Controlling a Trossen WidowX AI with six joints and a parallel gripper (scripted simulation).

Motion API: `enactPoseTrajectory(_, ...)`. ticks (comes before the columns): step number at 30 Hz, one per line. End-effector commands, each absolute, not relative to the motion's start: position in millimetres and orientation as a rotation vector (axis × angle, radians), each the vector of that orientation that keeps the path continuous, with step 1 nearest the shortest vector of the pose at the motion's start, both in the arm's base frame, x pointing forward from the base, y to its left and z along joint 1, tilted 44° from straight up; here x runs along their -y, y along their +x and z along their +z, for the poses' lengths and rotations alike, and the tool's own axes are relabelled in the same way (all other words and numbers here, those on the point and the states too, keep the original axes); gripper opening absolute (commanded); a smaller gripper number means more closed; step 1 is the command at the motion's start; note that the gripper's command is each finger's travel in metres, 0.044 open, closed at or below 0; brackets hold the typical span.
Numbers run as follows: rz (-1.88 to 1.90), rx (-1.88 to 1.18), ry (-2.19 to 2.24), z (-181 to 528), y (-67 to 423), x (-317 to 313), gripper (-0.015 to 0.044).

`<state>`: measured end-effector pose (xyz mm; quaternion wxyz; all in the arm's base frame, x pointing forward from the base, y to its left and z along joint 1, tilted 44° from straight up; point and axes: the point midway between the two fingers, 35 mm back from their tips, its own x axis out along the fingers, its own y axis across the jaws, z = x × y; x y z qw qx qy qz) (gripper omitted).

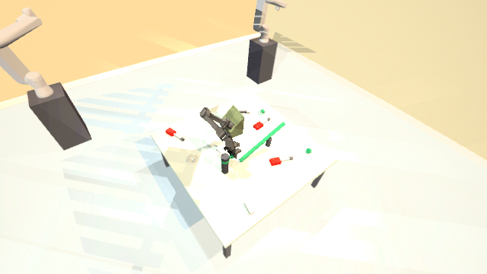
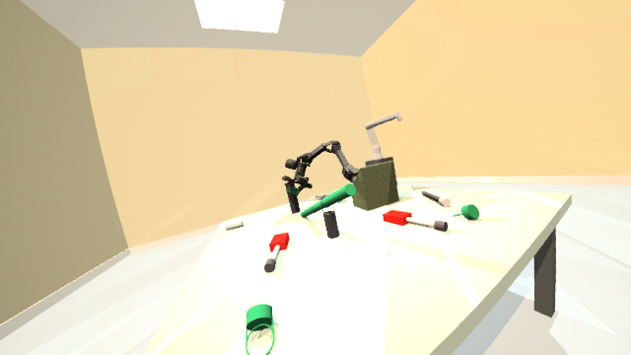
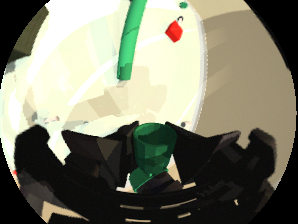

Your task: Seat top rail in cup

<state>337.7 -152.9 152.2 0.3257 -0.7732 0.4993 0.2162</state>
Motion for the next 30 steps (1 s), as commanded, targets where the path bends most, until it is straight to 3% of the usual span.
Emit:
enactPoseTrajectory(1,0.546,-1.314,-2.015,151.1,339.2,152.5,0.0000)
enactPoseTrajectory(15,0.549,-1.314,-2.021,152.2,338.9,152.8,0.0000)
enactPoseTrajectory(30,0.554,-1.313,-2.017,151.8,340.8,139.4,0.0394)
